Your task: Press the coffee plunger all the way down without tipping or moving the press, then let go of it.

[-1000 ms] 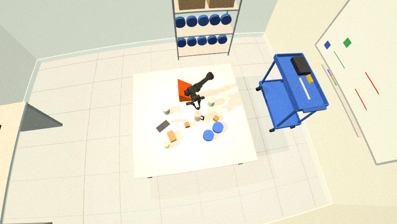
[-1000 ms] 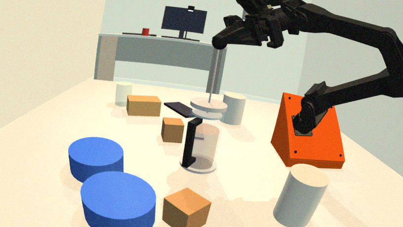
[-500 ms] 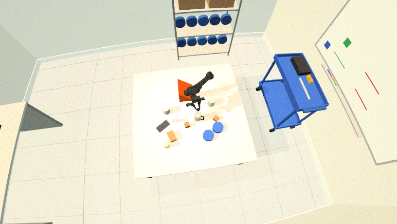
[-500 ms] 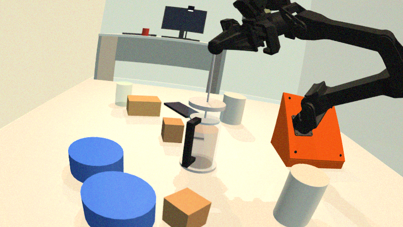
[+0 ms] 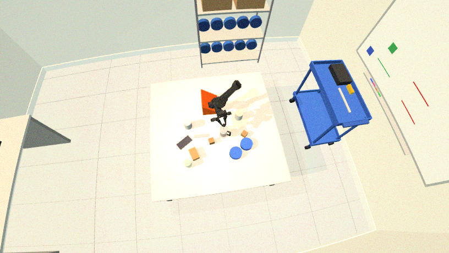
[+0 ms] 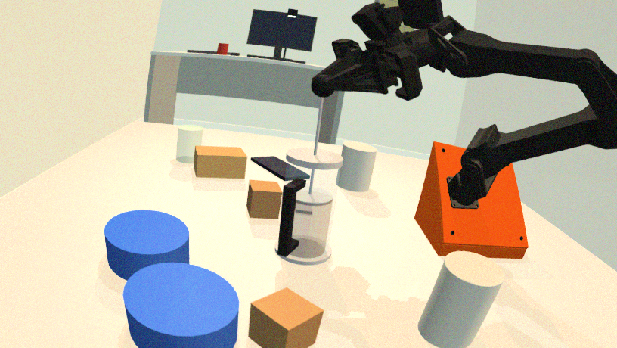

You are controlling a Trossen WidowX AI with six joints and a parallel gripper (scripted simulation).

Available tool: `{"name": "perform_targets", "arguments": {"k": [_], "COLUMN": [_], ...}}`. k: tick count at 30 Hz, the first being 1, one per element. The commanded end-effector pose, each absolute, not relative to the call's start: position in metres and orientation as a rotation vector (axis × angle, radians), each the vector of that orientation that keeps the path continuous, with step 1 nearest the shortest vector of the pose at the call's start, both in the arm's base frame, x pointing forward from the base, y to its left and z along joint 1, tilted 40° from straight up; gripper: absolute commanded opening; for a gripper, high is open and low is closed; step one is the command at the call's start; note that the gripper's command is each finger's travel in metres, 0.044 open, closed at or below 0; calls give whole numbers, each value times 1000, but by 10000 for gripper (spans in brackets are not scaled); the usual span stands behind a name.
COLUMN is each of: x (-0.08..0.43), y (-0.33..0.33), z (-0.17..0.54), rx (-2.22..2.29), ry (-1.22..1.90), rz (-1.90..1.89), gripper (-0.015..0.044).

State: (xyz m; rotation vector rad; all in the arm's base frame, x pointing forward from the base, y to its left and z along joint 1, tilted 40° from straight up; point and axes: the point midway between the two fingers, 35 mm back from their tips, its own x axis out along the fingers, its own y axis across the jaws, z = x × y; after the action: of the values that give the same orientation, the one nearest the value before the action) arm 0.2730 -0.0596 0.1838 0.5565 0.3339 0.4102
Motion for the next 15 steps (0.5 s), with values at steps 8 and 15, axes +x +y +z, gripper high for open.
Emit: {"name": "perform_targets", "arguments": {"k": [8, 15], "x": [274, 276], "y": [-42, -34], "z": [155, 147], "rx": [590, 592], "ry": [368, 363], "rz": [410, 410], "gripper": [129, 129]}}
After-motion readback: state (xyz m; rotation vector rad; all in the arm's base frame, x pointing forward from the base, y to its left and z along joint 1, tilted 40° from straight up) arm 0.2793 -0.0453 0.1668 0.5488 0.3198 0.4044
